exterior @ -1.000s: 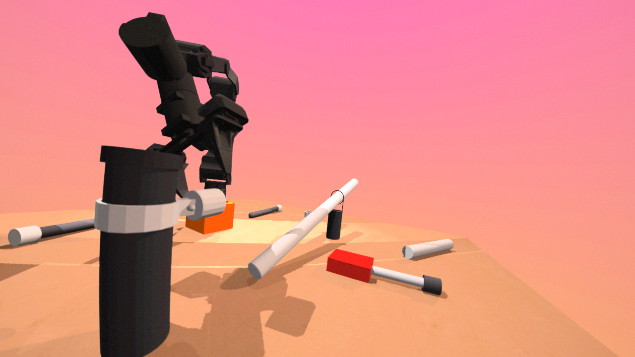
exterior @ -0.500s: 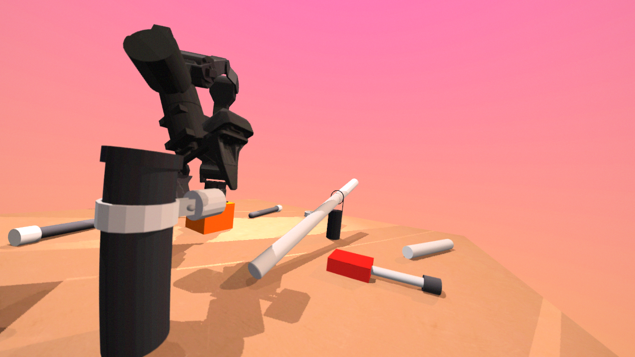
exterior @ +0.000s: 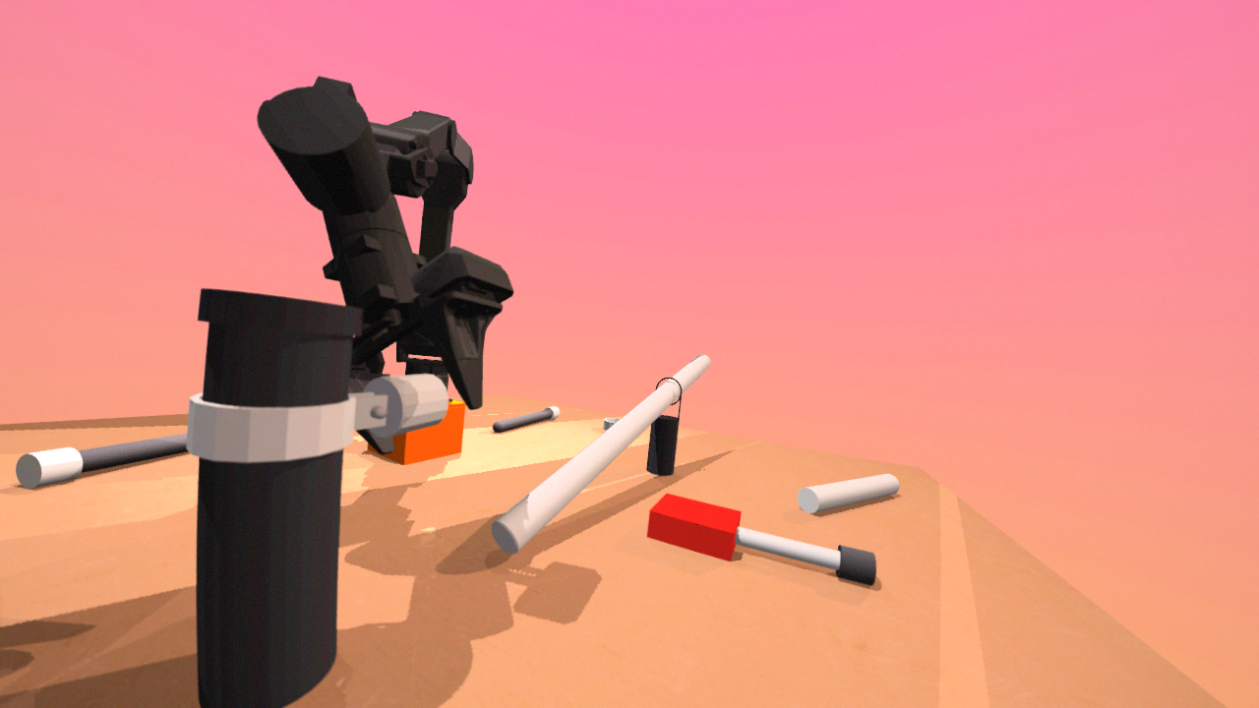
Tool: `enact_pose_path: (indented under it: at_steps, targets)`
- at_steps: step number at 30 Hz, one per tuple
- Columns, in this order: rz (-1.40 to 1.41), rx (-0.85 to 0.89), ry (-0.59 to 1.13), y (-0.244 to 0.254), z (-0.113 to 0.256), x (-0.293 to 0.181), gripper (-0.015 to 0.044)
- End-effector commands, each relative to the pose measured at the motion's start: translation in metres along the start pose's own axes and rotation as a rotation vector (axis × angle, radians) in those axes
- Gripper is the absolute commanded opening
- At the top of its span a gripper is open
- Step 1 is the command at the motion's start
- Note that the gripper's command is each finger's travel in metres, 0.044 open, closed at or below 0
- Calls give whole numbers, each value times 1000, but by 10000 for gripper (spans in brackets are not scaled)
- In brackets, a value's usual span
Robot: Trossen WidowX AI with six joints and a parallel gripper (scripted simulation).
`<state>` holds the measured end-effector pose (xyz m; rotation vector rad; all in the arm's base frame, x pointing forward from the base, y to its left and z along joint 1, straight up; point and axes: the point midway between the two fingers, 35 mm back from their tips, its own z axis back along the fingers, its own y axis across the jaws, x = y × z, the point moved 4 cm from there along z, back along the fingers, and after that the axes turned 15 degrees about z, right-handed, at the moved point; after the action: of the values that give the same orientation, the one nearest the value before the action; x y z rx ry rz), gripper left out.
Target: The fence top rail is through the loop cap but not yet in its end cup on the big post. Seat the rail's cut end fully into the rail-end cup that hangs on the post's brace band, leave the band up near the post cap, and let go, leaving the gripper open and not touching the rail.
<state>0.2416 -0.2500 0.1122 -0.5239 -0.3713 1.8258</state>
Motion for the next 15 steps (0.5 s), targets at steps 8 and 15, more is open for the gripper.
enact_pose_path:
  at_steps: [8,15]
  targets:
    - [-7,7,-4,2,-10,3,361]
    - [-7,7,-4,2,-10,3,178]
